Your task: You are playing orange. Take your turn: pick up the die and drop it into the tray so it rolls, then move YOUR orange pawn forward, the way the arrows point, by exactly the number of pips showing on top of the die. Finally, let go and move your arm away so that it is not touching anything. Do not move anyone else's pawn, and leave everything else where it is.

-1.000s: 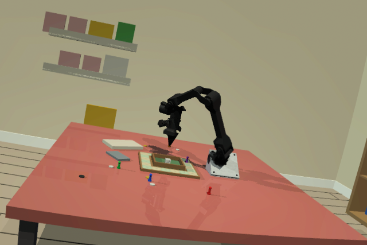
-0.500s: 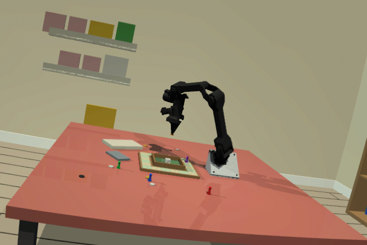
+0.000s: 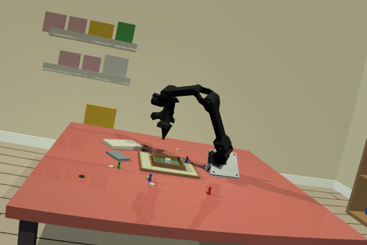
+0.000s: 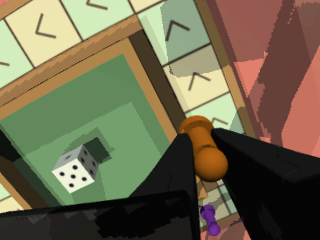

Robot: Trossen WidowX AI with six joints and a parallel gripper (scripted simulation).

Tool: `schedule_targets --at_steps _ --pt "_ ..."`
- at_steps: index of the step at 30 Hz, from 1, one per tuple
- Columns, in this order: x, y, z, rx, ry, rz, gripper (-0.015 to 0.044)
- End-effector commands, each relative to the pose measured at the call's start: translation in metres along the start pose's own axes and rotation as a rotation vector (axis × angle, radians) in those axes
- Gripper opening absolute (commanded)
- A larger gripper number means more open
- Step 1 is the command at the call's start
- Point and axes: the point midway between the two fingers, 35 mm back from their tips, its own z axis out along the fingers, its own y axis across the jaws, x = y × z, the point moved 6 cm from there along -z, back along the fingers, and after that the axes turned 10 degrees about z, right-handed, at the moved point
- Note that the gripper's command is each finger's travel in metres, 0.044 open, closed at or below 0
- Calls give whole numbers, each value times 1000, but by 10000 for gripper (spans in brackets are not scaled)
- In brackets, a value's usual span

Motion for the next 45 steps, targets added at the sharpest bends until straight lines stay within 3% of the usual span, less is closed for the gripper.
schedule_targets --at_steps 1,14,27,43,45 --pt "-11 18 7 -9 -11 -6 0" --pt "-41 95 42 -53 -7 49 0" --pt "-42 98 77 -55 -7 49 0" --pt "-42 99 95 -56 -6 49 0" --pt "-42 99 91 -49 -6 44 53"
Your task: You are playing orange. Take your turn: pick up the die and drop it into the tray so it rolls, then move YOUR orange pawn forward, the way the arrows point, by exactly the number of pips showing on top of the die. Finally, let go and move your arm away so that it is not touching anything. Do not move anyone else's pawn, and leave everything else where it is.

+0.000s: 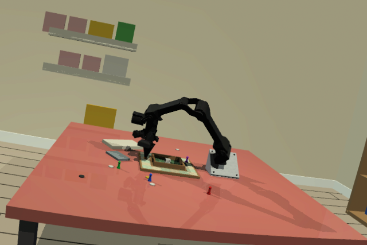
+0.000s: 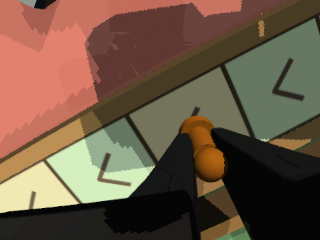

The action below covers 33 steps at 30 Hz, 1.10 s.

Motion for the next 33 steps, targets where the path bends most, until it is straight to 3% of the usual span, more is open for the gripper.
schedule_targets --at_steps 1,8,12,15,20,25,30,31,33 --pt "0 0 -2 -1 -2 1 79" --pt "-1 -1 -4 -1 -2 1 262" --pt "0 -1 -48 -5 -3 6 367" --pt "0 -1 -51 -5 -3 7 440" --pt "18 -15 -70 2 -8 -32 440" --pt "91 -55 -115 15 -9 -164 440" --pt "166 -81 -132 7 2 -292 440" --pt "119 -67 -128 11 -21 -209 440" --pt "119 -67 -128 11 -21 -209 440"
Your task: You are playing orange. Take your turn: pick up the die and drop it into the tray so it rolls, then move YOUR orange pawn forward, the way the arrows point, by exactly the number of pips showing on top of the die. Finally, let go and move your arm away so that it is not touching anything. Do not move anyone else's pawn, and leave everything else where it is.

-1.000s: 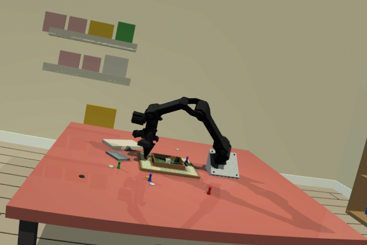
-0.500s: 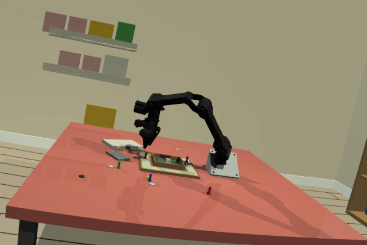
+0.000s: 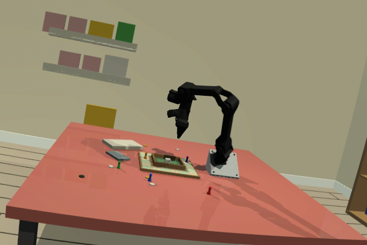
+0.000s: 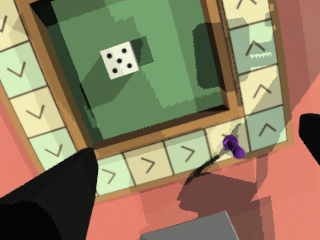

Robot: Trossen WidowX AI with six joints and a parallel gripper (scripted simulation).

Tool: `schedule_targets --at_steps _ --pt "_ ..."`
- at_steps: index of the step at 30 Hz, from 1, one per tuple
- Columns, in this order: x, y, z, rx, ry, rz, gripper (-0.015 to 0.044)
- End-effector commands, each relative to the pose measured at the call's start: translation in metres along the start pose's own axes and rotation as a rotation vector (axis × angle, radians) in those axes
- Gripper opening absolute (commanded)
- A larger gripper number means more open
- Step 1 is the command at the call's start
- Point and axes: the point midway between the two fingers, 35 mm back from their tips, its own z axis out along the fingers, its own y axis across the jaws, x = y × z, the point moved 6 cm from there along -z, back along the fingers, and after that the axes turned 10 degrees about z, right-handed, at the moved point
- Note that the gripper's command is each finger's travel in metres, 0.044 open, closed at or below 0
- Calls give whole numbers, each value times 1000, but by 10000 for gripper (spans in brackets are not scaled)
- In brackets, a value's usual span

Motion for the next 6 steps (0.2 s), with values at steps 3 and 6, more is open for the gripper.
schedule_targets --at_steps 3,6 --pt "-8 4 4 -5 8 -7 440" --pt "-8 4 4 -5 8 -7 440"
